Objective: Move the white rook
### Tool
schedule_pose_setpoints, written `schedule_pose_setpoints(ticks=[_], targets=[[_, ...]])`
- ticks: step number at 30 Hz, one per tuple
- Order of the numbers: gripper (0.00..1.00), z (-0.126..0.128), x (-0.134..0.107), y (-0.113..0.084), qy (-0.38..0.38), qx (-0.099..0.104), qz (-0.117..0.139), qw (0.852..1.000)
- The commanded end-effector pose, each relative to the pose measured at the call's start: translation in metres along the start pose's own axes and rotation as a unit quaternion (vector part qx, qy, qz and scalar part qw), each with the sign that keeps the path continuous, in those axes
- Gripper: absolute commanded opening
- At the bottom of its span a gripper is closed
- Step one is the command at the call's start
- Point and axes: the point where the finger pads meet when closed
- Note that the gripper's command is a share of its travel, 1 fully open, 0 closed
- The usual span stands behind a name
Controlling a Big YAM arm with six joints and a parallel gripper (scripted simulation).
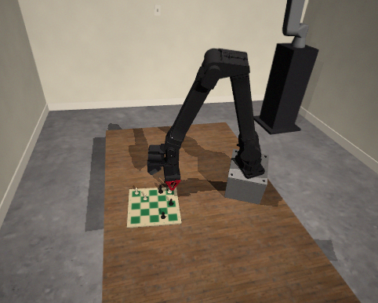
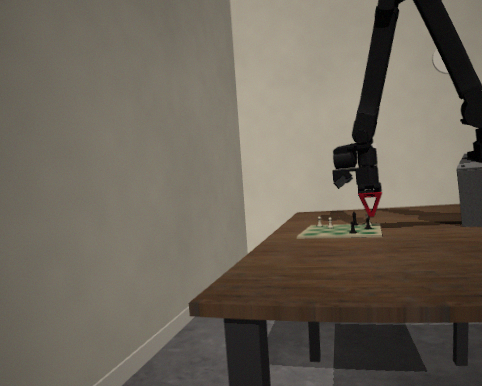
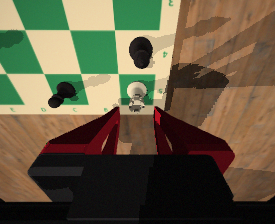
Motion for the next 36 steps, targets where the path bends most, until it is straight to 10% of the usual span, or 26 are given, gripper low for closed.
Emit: schedule_pose_setpoints(ticks=[1, 12, 20, 21, 36], targets=[[0.36, -0.009, 0.016, -0.028, -0.004, -0.010, -0.023, 1.000], [0.36, -0.012, 0.025, -0.086, -0.007, -0.014, -0.033, 0.999], [0.36, -0.007, 0.007, -0.080, -0.001, -0.005, -0.014, 1.000], [1.00, -0.007, 0.008, -0.081, -0.001, -0.006, -0.014, 1.000], [1.00, -0.007, 0.008, -0.081, 0.000, -0.006, -0.014, 1.000]])
Point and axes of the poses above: the point where the finger pads meet when closed, its own y axis out along the fingers, its own z axis across the jaws, x = y × z, and after that the axes turned 10 degrees about -y, right-handed
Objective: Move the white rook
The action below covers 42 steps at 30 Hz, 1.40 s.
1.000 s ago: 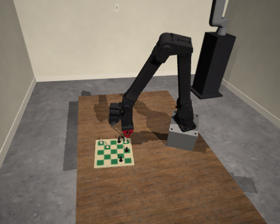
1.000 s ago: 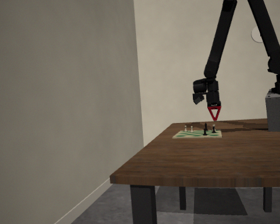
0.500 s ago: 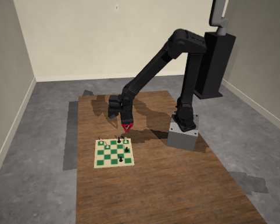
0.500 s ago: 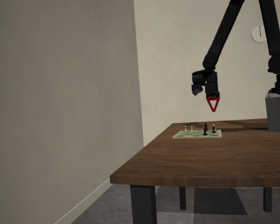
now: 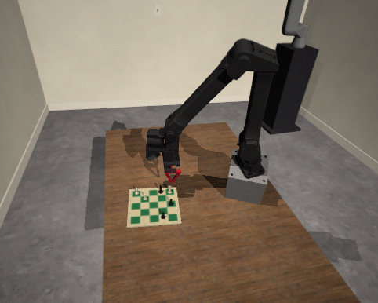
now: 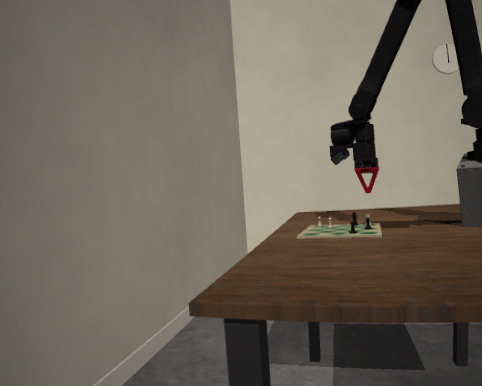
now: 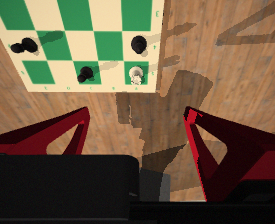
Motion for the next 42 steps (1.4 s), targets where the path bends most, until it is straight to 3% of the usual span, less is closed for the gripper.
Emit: schedule_pose_setpoints(ticks=[1, 6, 15, 30, 42], targets=[[1.00, -0.006, 0.003, -0.008, 0.003, -0.001, -0.006, 1.000], [1.00, -0.006, 0.004, -0.009, 0.002, -0.002, -0.008, 1.000], [1.00, -0.011, 0.021, -0.032, -0.004, -0.010, -0.025, 1.000], [1.00, -0.011, 0.021, -0.105, -0.005, -0.013, -0.029, 0.999], [1.00, -0.010, 0.018, -0.108, -0.004, -0.012, -0.025, 1.000]])
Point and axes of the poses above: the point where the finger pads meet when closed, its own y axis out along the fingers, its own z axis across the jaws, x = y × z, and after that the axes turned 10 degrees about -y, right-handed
